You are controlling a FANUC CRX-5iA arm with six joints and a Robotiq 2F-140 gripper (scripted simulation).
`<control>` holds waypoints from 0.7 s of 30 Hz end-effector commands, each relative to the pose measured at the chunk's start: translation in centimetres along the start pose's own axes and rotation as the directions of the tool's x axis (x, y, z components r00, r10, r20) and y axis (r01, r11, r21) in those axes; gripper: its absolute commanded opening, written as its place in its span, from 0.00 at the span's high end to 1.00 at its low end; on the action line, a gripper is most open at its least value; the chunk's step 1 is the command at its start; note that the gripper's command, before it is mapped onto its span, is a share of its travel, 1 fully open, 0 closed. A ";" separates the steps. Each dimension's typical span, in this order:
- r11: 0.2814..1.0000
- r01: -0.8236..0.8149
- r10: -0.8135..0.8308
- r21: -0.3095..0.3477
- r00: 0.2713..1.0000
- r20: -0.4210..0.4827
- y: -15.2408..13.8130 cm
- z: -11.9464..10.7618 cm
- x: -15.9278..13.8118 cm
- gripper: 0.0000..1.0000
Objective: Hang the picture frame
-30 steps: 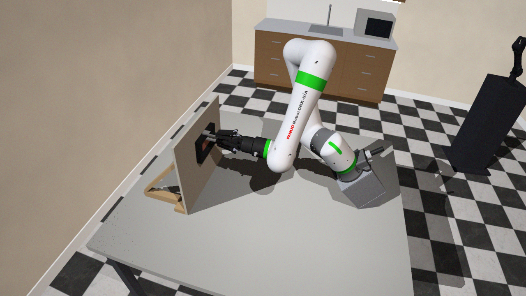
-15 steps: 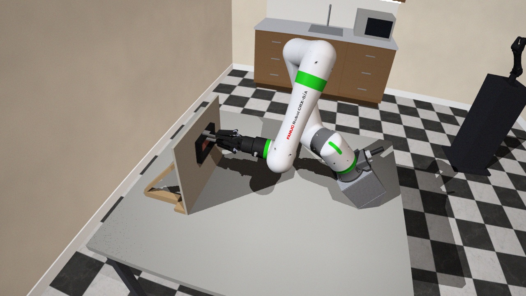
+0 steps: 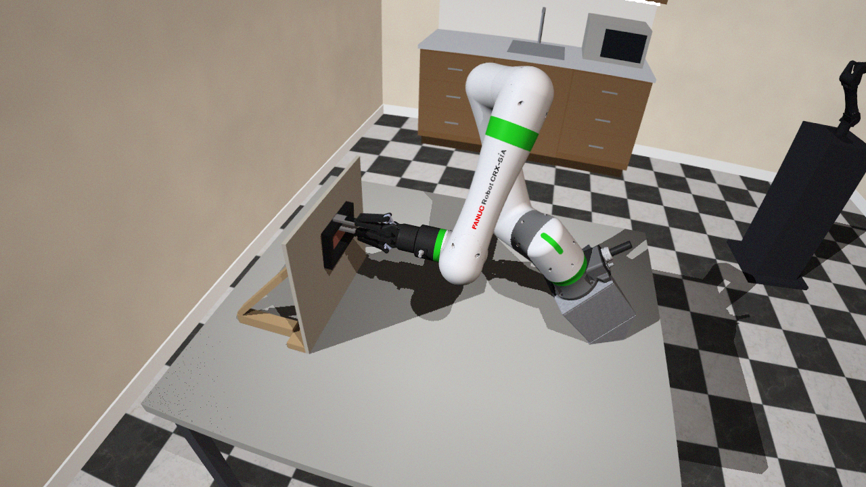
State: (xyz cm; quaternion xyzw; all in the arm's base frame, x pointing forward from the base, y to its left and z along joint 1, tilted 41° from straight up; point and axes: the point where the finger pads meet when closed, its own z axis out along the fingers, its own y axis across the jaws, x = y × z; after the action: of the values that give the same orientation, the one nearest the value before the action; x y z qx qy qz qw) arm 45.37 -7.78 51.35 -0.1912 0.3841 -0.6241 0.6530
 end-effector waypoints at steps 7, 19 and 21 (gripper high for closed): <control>1.000 0.000 0.000 0.000 1.000 0.000 0.0 0.0 0.0 1.00; 1.000 0.000 0.000 0.000 1.000 0.000 0.0 0.0 0.0 0.71; 1.000 0.000 0.000 0.000 1.000 0.000 0.0 0.0 0.0 0.71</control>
State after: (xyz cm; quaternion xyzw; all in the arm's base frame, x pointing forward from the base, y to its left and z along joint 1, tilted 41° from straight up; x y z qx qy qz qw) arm 45.38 -7.77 51.34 -0.1914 0.3842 -0.6240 0.6530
